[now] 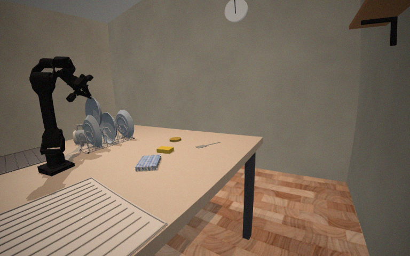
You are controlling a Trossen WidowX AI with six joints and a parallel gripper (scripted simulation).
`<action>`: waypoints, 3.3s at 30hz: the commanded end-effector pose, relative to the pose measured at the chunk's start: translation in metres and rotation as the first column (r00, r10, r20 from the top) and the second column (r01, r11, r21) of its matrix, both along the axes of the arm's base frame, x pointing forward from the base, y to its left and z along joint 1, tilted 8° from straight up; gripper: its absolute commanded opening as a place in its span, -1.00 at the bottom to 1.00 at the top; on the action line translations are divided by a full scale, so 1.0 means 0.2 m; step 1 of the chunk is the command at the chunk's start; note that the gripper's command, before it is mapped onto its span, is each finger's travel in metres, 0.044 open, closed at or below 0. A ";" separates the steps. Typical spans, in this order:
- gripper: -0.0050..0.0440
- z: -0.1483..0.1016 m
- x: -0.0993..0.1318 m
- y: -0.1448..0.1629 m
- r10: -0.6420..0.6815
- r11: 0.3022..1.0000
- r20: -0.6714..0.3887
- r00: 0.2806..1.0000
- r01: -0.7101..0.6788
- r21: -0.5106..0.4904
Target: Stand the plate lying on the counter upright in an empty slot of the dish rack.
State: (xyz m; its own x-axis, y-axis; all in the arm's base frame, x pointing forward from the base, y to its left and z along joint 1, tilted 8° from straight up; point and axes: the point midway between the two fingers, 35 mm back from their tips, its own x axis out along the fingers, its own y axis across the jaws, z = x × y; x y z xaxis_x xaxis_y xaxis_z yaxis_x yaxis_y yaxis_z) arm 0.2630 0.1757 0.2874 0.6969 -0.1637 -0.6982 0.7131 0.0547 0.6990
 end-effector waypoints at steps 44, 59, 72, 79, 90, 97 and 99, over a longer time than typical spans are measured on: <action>-0.80 -0.07 0.01 0.00 0.020 1.000 0.022 1.000 -0.020 0.015; -0.80 -0.10 0.01 -0.01 0.021 1.000 0.023 1.000 -0.022 0.016; -0.80 -0.12 0.01 -0.01 0.022 1.000 0.024 0.999 -0.022 0.016; -0.80 -0.13 0.01 -0.01 0.022 1.000 0.024 0.999 -0.023 0.016; -0.80 -0.15 0.01 -0.02 0.023 1.000 0.024 0.999 -0.023 0.016; -0.80 -0.17 0.01 -0.02 0.023 1.000 0.024 0.999 -0.023 0.017; -0.80 -0.17 0.01 -0.02 0.023 1.000 0.024 0.999 -0.023 0.017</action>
State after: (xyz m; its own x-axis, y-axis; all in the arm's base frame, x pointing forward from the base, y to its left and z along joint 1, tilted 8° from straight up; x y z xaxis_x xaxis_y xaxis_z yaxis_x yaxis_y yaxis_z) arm 0.2656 0.1725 0.2490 0.7059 -0.1454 -0.6932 0.7060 0.0658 0.7051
